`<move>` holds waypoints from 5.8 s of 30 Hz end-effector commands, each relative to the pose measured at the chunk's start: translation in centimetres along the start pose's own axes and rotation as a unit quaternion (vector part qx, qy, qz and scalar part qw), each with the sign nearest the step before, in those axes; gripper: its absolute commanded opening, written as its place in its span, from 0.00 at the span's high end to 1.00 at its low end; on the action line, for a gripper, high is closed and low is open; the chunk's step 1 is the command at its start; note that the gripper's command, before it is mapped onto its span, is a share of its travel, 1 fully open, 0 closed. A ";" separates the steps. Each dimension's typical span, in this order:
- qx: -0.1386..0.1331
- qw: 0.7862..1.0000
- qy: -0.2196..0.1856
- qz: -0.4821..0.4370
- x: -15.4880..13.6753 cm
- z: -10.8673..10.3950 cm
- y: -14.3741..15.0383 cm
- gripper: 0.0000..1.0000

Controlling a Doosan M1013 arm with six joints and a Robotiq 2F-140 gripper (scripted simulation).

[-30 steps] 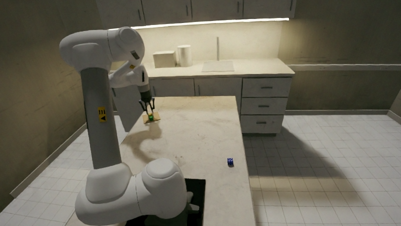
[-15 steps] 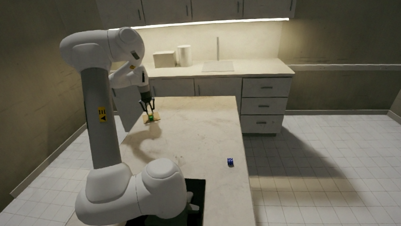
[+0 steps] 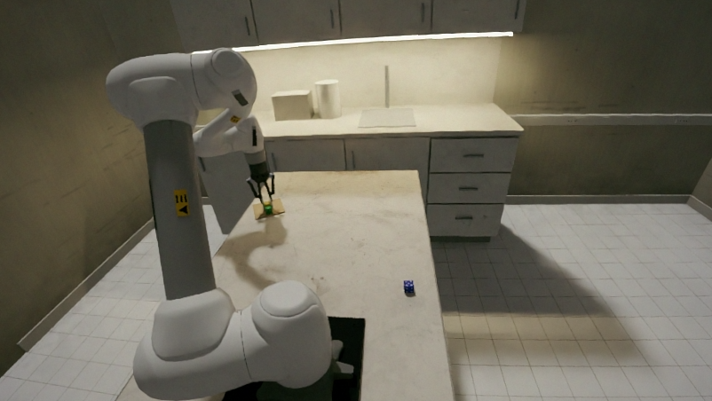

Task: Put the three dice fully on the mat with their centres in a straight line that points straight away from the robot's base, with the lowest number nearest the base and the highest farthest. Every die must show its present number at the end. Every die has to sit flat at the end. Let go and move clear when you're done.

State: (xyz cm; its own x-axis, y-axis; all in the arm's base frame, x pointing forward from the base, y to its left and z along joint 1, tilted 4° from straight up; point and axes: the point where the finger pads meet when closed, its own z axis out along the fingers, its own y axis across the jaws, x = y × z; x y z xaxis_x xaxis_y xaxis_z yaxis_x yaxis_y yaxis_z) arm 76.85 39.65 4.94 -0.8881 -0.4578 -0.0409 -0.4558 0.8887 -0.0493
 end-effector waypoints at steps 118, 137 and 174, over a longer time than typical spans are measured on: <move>-0.001 0.996 0.000 -0.087 2.7 -9.6 -6.5 0.00; -0.005 0.931 0.001 -0.366 15.0 -10.7 -24.3 0.00; -0.004 0.528 -0.004 -0.849 51.6 -10.7 -41.6 0.00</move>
State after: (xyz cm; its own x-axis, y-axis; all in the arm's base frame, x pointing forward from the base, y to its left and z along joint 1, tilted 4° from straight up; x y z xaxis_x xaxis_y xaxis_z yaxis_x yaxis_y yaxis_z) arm 52.44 -18.55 15.69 0.7126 -0.6994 0.0548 -0.7005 -0.7137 -0.0011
